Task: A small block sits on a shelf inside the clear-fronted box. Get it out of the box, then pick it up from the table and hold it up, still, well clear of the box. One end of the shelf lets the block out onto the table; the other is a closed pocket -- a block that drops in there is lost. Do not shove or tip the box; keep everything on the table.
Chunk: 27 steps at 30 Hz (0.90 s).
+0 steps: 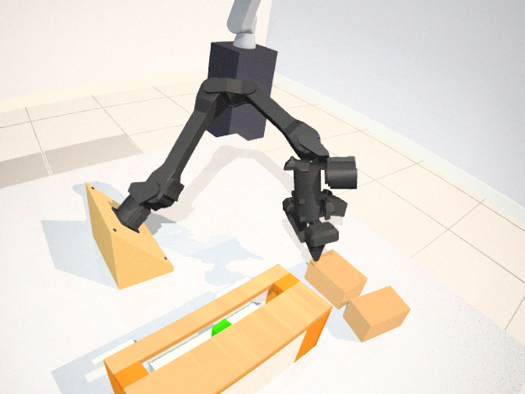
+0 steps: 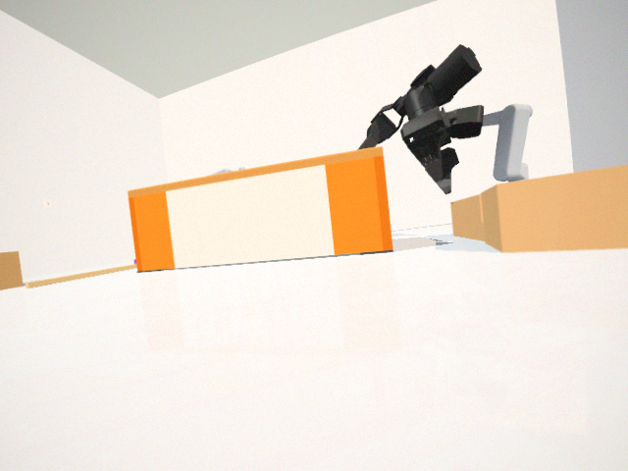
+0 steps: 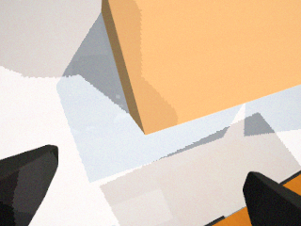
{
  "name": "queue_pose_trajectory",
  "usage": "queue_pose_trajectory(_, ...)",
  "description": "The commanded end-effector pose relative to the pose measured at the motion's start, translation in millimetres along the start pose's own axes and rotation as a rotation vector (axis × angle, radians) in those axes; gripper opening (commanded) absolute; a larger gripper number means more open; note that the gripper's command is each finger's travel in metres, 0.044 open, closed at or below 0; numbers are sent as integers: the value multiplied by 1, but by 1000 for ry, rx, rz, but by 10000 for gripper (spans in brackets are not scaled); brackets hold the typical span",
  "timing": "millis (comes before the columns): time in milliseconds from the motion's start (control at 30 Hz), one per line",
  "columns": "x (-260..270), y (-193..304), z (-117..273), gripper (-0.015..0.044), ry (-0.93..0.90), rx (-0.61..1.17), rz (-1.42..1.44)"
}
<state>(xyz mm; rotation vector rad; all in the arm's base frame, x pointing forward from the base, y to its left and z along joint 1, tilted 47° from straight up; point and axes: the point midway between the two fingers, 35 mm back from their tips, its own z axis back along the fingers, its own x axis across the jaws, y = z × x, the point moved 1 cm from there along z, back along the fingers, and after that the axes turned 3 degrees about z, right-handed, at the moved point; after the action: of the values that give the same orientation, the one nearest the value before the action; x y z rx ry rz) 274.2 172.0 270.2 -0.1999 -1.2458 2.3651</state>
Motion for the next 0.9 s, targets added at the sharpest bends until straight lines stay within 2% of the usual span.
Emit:
queue_pose_trajectory(0,-38,6,9,400,71,7,100)
queue_pose_trajectory(200,-121,38,43,400,211,72,338)
queue_pose_trajectory(333,-144,55,54,400,235,107,403)
queue_pose_trajectory(633,-178,164,58,400,-4,213,403)
queue_pose_trajectory(867,-174,255,71,400,-236,42,465)
